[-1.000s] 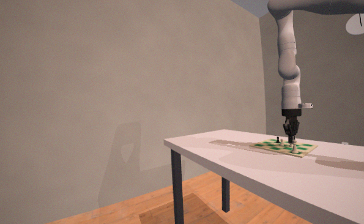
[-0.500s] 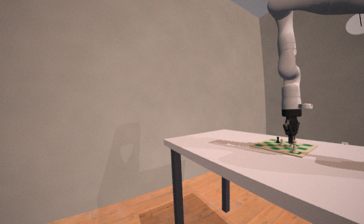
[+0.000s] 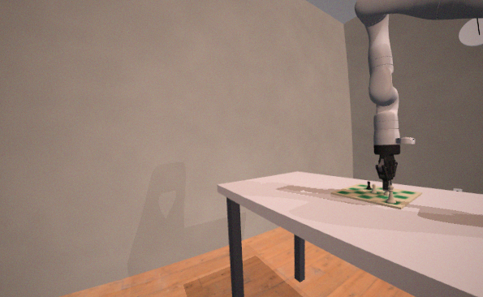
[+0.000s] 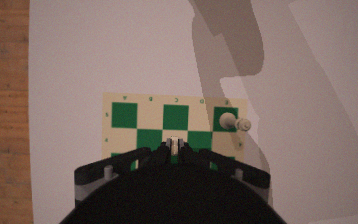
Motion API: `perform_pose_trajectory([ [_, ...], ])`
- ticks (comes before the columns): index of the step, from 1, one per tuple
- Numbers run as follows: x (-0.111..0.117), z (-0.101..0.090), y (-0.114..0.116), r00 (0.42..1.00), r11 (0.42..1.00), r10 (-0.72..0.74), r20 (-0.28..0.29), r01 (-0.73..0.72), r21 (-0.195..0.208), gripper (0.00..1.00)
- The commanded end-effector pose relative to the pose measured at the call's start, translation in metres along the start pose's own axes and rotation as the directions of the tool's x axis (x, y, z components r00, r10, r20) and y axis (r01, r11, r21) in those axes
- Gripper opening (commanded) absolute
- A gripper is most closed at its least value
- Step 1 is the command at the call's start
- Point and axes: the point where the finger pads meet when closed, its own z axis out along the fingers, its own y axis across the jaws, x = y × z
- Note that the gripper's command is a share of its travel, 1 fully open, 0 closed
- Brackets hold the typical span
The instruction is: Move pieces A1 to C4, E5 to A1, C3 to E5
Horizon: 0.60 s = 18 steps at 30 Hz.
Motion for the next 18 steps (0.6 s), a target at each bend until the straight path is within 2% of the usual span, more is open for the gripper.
perform_pose_trajectory([
  [1,-0.0006,-0.0005,0.0001,1.0,1.0,0.0,0.001,0.0,0.0,0.0],
  [11,-0.0006,-0.0005,0.0001,1.0,1.0,0.0,0.001,0.0,0.0,0.0],
  [12,-0.0006,-0.0005,0.0001,1.0,1.0,0.0,0.001,0.0,0.0,0.07],
  [16,-0.0006,-0.0005,0.0001,1.0,1.0,0.0,0.001,0.0,0.0,0.07],
  [17,-0.0006,-0.0005,0.0001,1.0,1.0,0.0,0.001,0.0,0.0,0.15],
  [18,-0.0006,-0.0005,0.0001,1.0,1.0,0.0,0.001,0.0,0.0,0.15],
])
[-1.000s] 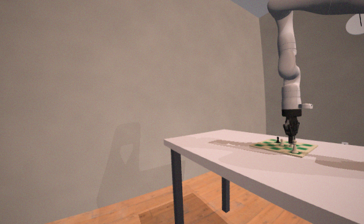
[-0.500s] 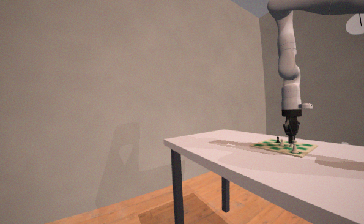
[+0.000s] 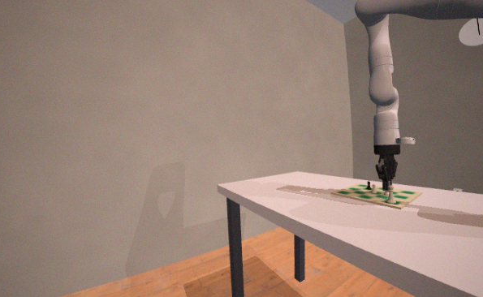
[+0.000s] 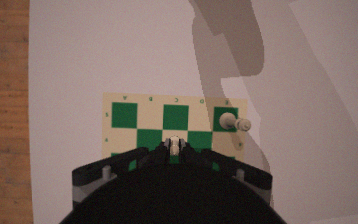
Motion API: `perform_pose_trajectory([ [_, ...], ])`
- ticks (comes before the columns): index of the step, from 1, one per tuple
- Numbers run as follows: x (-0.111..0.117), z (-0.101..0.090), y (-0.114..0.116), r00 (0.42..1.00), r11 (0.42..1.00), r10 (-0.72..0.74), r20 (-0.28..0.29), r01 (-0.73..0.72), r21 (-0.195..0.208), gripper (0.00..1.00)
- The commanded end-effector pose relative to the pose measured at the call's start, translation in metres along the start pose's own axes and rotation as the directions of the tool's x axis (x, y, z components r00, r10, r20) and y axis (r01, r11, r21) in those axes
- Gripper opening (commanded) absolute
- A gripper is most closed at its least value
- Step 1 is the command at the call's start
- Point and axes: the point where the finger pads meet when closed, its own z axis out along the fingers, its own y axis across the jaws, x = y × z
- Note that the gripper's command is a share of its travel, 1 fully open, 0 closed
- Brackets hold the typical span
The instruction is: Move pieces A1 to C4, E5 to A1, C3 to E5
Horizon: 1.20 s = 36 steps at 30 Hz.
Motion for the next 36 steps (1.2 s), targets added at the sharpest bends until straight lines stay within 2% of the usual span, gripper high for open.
perform_pose_trajectory([
  [1,-0.001,-0.001,0.0,1.0,1.0,0.0,0.001,0.0,0.0,0.15],
  [2,-0.001,-0.001,0.0,1.0,1.0,0.0,0.001,0.0,0.0,0.22],
  [4,-0.001,-0.001,0.0,1.0,1.0,0.0,0.001,0.0,0.0,0.22],
  [5,-0.001,-0.001,0.0,1.0,1.0,0.0,0.001,0.0,0.0,0.29],
  [7,-0.001,-0.001,0.0,1.0,1.0,0.0,0.001,0.0,0.0,0.29],
  [8,-0.001,-0.001,0.0,1.0,1.0,0.0,0.001,0.0,0.0,0.37],
  [23,-0.001,-0.004,0.0,1.0,1.0,0.0,0.001,0.0,0.0,0.37],
  [28,-0.001,-0.02,0.0,1.0,1.0,0.0,0.001,0.0,0.0,0.37],
  [30,-0.001,-0.02,0.0,1.0,1.0,0.0,0.001,0.0,0.0,0.37],
  [36,-0.001,-0.051,0.0,1.0,1.0,0.0,0.001,0.0,0.0,0.37],
])
